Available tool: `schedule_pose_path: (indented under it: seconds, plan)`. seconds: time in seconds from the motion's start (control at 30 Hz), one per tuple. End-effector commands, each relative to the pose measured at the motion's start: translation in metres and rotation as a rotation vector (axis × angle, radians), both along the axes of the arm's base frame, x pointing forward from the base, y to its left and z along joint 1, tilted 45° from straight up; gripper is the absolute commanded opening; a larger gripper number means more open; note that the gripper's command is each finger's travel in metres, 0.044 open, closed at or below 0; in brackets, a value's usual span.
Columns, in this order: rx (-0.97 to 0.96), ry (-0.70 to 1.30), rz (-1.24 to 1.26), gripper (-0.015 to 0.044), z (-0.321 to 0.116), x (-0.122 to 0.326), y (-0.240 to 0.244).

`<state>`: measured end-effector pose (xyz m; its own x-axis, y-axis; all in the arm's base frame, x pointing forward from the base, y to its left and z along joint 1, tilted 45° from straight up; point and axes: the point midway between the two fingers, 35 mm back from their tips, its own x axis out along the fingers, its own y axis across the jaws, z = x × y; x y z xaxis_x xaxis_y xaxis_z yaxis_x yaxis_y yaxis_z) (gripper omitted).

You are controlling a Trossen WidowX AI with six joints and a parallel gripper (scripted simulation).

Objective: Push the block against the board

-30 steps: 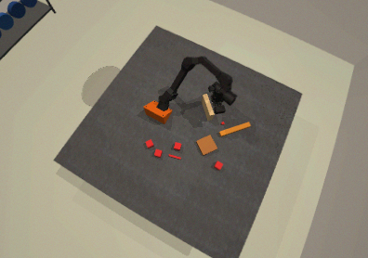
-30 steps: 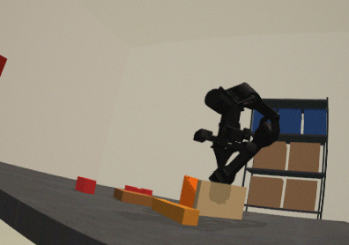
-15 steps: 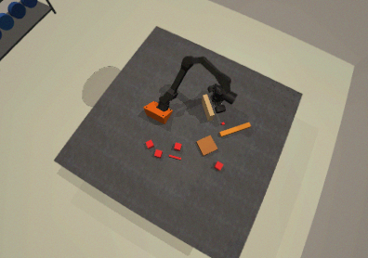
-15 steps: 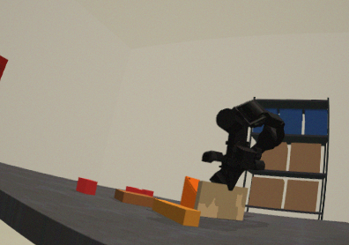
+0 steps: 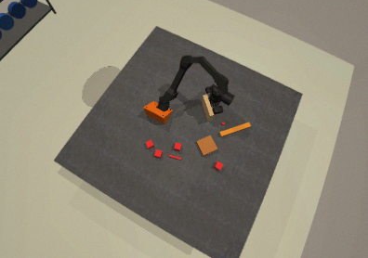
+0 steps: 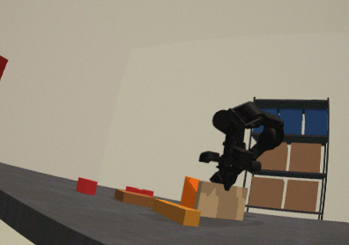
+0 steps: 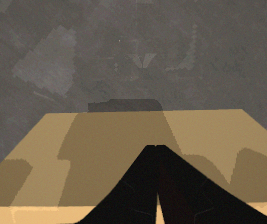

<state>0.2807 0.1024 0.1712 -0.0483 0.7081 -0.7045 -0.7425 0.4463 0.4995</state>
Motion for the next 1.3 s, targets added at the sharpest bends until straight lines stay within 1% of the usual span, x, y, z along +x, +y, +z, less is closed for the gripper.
schedule_pose_path:
  seconds: [0.0,0.83,1.27]
  plan:
    - [-0.006,-0.004,0.005,0.0,-0.004,-0.005,-0.004]
    - [-0.005,-0.002,0.005,0.0,-0.025,-0.033,-0.025]
    - [-0.006,-0.003,0.005,0.0,-0.017,-0.021,-0.017]
